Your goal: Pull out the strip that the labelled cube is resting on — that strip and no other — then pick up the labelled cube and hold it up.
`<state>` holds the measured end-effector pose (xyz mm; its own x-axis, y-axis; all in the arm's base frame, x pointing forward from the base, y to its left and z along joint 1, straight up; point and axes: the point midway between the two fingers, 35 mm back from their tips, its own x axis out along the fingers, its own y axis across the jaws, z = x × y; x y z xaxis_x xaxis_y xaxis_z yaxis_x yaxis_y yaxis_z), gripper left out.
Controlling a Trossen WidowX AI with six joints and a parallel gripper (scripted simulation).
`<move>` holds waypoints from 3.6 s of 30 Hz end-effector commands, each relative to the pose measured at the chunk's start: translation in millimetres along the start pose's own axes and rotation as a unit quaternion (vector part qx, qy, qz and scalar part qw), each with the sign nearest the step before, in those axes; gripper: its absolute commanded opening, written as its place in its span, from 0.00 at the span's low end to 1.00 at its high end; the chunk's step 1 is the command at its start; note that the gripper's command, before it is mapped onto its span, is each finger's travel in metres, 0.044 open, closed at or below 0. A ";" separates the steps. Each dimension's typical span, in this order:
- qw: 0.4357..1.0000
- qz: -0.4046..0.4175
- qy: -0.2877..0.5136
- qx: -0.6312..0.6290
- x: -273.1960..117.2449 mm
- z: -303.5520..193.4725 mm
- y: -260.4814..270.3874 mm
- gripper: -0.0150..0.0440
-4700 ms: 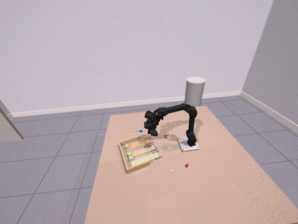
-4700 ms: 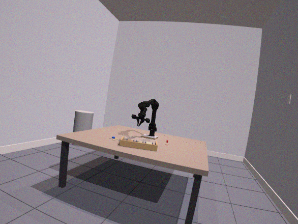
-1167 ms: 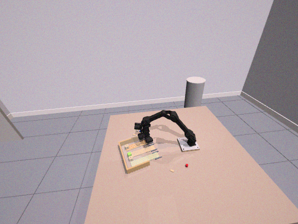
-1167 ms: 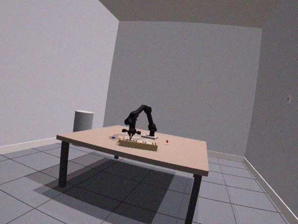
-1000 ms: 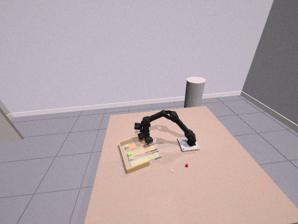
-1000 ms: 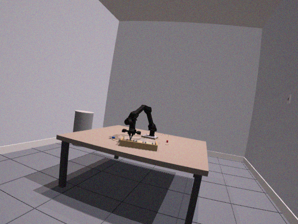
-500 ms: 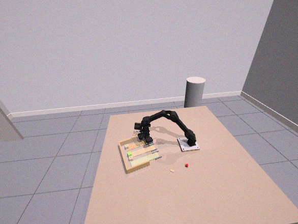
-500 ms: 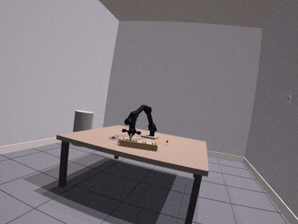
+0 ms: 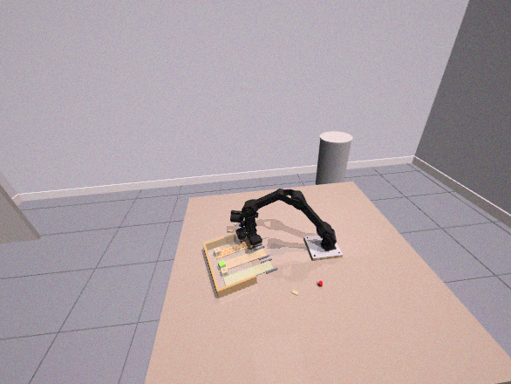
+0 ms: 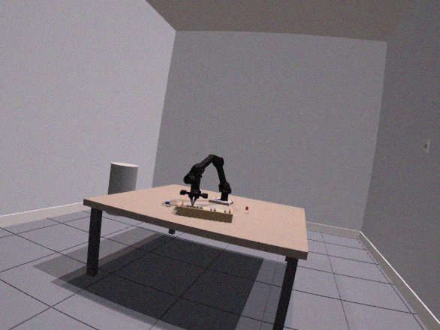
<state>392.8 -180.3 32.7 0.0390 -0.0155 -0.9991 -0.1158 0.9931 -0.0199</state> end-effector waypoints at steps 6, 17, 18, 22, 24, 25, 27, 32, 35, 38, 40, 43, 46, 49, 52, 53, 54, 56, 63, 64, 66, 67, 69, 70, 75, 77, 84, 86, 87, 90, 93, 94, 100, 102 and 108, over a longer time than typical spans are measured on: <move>1.000 -0.001 0.003 -0.003 4.6 -3.7 -0.8 0.25; 1.000 -0.001 0.004 -0.003 5.2 -20.8 -0.1 0.25; 1.000 -0.001 0.004 -0.003 5.3 -22.3 -0.1 0.25; 1.000 -0.001 0.004 -0.003 5.5 -28.4 0.0 0.25; 1.000 -0.001 0.004 -0.003 5.7 -31.4 0.1 0.25; 1.000 -0.001 0.004 -0.003 5.7 -32.9 0.1 0.25; 1.000 -0.001 0.004 -0.003 5.9 -35.9 0.1 0.25; 1.000 -0.001 0.004 -0.003 6.2 -43.4 0.2 0.25; 1.000 -0.001 0.005 -0.003 6.4 -47.7 0.2 0.25; 1.000 -0.001 0.005 -0.003 6.5 -52.1 0.2 0.25; 1.000 -0.001 0.005 -0.003 6.7 -55.0 0.2 0.25; 1.000 -0.001 0.005 -0.003 6.9 -59.9 0.3 0.25; 1.000 -0.001 0.005 -0.003 7.1 -64.6 0.3 0.25; 1.000 -0.001 0.005 -0.003 7.2 -69.3 0.3 0.25; 1.000 -0.001 0.006 -0.003 7.3 -73.9 0.3 0.25; 1.000 -0.001 0.006 -0.003 7.3 -75.4 0.4 0.25; 1.000 -0.001 0.006 -0.003 7.4 -77.0 0.4 0.25; 1.000 -0.001 0.006 -0.003 7.4 -80.0 0.4 0.25; 1.000 -0.001 0.006 -0.003 7.4 -90.6 0.4 0.25; 1.000 -0.001 0.006 -0.003 7.4 -92.1 0.4 0.25; 1.000 -0.001 0.006 -0.003 7.4 -95.1 0.5 0.25; 1.000 -0.001 0.006 -0.003 7.4 -96.6 0.5 0.25; 1.000 -0.001 0.007 -0.003 7.4 -99.7 0.5 0.25; 1.000 -0.001 0.007 -0.003 7.4 -101.2 0.5 0.25; 1.000 -0.001 0.007 -0.003 7.4 -108.6 0.5 0.25; 1.000 -0.001 0.007 -0.003 7.4 -111.6 0.5 0.25; 1.000 -0.001 0.007 -0.003 7.4 -122.1 0.6 0.25; 1.000 -0.001 0.008 -0.003 7.4 -125.1 0.6 0.25; 1.000 -0.001 0.008 -0.003 7.4 -126.6 0.6 0.25; 1.000 -0.001 0.008 -0.003 7.4 -131.1 0.6 0.25; 1.000 -0.001 0.008 -0.003 7.4 -135.5 0.7 0.25; 1.000 -0.001 0.008 -0.003 7.4 -137.0 0.7 0.25; 1.000 -0.001 0.008 -0.003 7.3 -146.0 0.7 0.25; 1.000 -0.001 0.008 -0.003 7.3 -149.0 0.7 0.25; 1.000 -0.001 0.009 -0.003 7.2 -158.0 0.8 0.25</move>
<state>247.7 -200.7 27.0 0.0478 -0.0360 -0.9982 -0.1217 0.9917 -0.0416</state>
